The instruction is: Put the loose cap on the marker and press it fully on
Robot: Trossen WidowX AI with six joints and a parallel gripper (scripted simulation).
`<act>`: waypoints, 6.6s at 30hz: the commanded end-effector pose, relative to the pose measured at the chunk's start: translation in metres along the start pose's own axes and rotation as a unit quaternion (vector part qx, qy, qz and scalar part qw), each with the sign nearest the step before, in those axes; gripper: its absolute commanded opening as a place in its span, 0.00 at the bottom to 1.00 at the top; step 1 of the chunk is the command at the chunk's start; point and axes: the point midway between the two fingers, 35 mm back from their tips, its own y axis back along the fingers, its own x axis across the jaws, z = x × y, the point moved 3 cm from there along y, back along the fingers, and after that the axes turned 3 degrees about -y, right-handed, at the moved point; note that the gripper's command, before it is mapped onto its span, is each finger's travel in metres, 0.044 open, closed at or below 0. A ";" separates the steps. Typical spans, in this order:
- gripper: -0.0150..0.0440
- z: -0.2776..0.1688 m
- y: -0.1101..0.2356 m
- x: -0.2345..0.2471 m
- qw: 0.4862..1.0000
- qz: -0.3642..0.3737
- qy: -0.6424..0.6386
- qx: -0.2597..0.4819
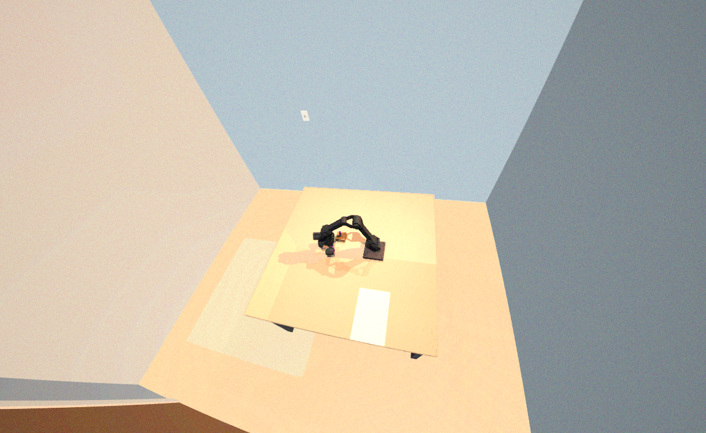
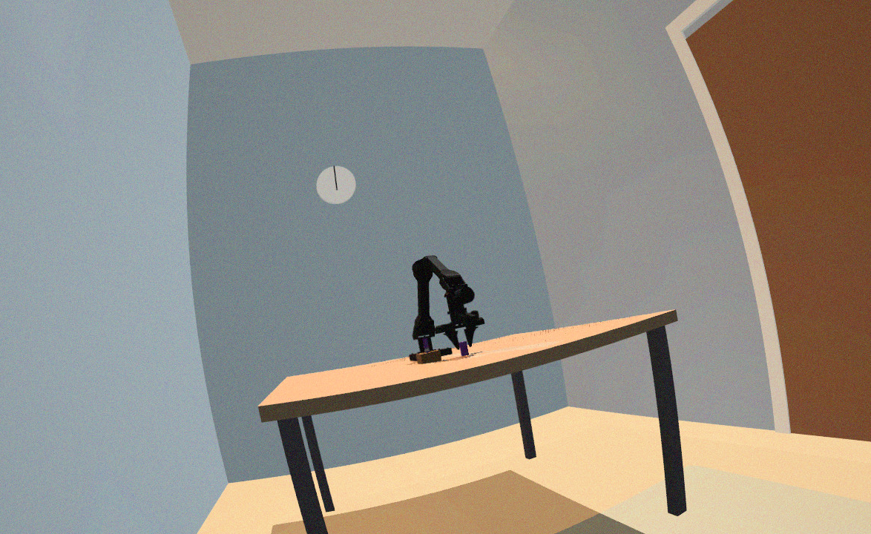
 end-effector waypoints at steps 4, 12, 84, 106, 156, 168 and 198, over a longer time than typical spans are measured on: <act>0.68 -0.004 -0.012 0.000 1.000 -0.002 -0.003 0.009; 0.49 -0.004 -0.012 -0.001 1.000 -0.002 -0.003 0.009; 0.25 -0.062 0.110 -0.117 1.000 -0.007 -0.003 0.011; 0.25 -0.062 0.087 -0.118 1.000 -0.007 -0.003 0.011; 0.25 -0.064 0.051 -0.118 1.000 -0.007 -0.003 0.011; 0.25 -0.064 0.051 -0.118 1.000 -0.007 -0.003 0.011; 0.25 -0.064 0.051 -0.118 1.000 -0.007 -0.003 0.011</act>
